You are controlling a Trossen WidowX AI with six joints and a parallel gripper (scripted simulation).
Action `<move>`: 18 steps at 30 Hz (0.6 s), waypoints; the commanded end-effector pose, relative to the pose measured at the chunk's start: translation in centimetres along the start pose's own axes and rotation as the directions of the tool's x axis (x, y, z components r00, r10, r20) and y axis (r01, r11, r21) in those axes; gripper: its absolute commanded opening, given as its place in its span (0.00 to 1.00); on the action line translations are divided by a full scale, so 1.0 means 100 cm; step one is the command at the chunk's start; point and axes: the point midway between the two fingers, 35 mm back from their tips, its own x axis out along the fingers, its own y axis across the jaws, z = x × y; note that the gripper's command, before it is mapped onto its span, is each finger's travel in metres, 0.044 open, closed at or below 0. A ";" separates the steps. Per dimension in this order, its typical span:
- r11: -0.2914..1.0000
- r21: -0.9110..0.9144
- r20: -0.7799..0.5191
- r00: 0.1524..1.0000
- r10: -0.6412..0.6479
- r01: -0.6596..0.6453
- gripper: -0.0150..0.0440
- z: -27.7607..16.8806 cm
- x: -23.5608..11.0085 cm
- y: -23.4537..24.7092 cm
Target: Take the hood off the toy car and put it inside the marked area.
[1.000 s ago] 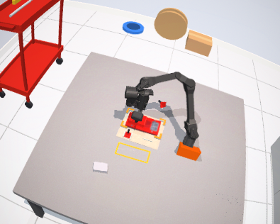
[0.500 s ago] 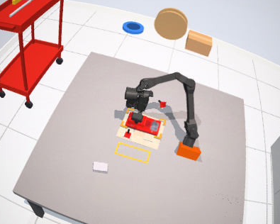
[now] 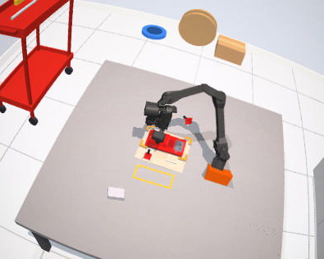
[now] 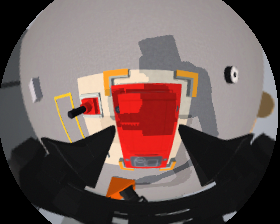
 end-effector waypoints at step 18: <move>1.000 -0.005 -0.006 1.000 -0.004 0.004 1.00 -0.002 0.012 -0.001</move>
